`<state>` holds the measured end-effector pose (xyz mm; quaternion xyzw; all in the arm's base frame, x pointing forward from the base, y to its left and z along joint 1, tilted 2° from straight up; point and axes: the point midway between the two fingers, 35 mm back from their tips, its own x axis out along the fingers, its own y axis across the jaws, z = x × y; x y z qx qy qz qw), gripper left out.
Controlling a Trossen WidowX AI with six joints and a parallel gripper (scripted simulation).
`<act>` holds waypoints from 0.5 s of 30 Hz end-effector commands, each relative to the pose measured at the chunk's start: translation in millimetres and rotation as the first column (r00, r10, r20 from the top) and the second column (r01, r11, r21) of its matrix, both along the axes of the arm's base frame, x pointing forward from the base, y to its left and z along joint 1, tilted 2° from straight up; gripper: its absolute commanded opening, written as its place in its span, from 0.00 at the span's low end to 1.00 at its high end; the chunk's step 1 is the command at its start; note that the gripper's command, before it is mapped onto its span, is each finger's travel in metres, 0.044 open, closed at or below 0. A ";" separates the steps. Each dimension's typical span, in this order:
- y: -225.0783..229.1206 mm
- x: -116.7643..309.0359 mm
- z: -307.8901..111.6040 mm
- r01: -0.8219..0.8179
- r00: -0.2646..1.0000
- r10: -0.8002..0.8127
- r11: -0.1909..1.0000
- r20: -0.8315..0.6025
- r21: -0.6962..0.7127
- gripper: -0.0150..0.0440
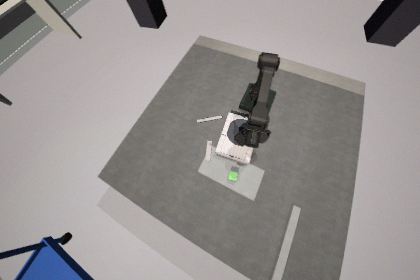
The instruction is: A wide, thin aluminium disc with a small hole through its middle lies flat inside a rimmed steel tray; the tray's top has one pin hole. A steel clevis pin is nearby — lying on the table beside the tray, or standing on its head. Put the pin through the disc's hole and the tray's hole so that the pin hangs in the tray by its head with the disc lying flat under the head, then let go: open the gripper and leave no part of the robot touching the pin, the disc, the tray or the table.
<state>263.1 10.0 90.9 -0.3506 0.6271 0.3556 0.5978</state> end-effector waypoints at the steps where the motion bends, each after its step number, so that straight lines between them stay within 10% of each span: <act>1: -16.1 -3.5 3.0 -0.051 0.998 0.050 0.999 0.040 0.018 0.25; 15: -32.8 -6.6 7.8 -0.104 0.990 0.100 0.994 0.098 0.039 0.25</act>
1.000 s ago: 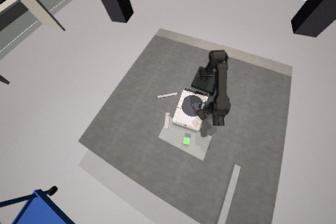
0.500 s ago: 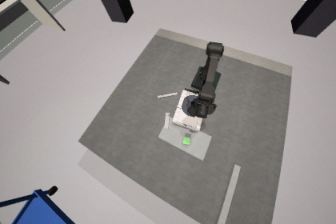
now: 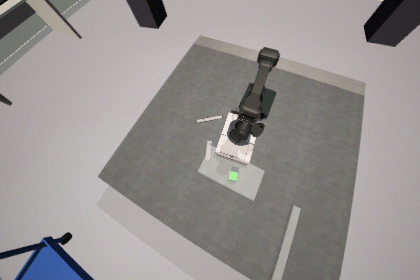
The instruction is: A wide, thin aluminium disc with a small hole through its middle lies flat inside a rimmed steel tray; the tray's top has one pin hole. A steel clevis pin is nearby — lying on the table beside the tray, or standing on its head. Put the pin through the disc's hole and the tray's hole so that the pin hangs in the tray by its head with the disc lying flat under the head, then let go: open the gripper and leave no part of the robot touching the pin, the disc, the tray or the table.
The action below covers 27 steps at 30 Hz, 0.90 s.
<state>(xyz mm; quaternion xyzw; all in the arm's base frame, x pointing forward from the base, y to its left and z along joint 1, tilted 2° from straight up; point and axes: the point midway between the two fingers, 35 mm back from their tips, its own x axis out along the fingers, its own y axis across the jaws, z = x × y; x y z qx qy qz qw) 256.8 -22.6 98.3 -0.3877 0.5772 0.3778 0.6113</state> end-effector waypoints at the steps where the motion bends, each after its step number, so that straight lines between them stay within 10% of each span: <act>1: -0.2 -0.3 0.6 -0.004 1.000 0.004 1.000 0.012 0.026 0.25; 27: -14.5 -6.0 -4.5 -0.083 0.973 -0.041 0.856 0.228 0.510 0.25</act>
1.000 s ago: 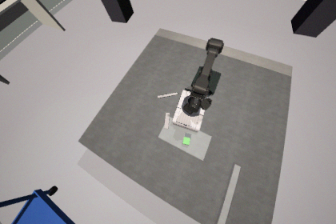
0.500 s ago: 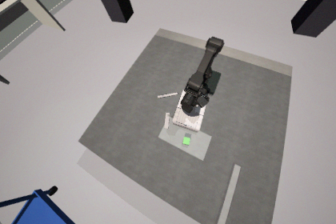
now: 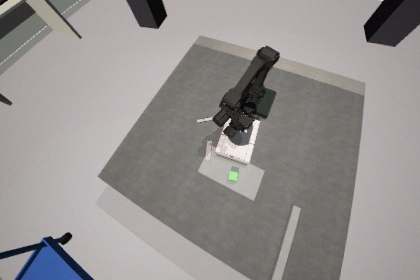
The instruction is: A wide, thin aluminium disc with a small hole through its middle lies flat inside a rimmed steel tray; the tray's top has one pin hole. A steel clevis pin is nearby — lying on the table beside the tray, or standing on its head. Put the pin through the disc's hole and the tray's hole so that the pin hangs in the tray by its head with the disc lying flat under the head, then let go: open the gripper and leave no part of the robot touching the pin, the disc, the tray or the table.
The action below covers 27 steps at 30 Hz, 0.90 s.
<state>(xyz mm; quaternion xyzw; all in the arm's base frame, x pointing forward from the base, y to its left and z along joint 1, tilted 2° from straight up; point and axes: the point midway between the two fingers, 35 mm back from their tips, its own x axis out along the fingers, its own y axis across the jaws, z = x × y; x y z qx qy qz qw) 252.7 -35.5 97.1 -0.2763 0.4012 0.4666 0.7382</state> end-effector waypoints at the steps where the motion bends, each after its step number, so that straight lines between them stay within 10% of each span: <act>1: -2.2 -2.2 -3.9 -0.005 0.999 0.002 0.996 0.035 0.091 0.25; 27: -12.5 -6.7 -18.0 -0.084 0.972 -0.044 0.854 0.232 0.514 0.25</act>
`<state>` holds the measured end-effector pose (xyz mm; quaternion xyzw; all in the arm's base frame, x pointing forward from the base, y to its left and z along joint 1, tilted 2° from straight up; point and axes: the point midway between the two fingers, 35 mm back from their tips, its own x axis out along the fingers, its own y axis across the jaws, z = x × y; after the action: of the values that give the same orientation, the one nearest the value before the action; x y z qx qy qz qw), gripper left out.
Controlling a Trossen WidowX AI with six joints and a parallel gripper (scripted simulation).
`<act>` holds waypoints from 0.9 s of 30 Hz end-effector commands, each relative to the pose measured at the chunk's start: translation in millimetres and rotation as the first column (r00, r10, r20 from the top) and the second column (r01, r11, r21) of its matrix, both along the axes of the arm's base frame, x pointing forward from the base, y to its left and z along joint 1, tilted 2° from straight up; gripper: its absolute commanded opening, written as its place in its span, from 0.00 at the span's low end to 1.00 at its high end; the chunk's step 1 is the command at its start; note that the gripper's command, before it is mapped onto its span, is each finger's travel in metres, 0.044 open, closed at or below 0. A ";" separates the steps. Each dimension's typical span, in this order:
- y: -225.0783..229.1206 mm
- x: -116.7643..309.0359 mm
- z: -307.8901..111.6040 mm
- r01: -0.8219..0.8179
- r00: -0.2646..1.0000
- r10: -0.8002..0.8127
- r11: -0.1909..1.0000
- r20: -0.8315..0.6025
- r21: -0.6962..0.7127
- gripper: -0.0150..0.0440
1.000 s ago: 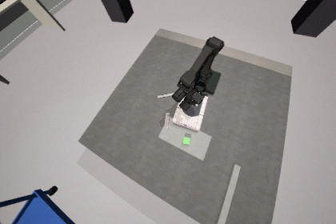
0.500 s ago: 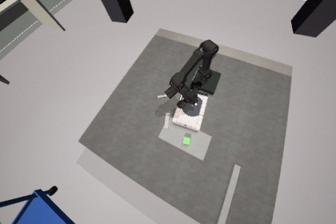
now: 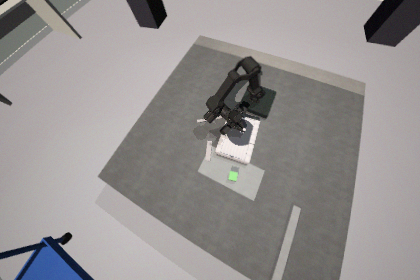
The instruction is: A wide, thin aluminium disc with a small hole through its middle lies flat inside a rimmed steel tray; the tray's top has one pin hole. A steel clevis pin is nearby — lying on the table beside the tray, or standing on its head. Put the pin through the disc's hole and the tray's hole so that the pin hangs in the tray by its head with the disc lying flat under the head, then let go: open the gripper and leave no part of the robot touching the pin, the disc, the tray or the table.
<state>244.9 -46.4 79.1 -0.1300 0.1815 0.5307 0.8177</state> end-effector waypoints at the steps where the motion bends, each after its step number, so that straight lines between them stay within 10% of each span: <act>1: -1.6 1.1 0.0 0.005 1.000 -0.006 1.000 0.020 0.026 0.25; 27: -12.3 -5.8 -14.8 0.005 1.000 -0.005 1.000 0.019 0.026 0.25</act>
<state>240.4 -59.1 70.3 -0.1249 0.1665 0.5277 0.8236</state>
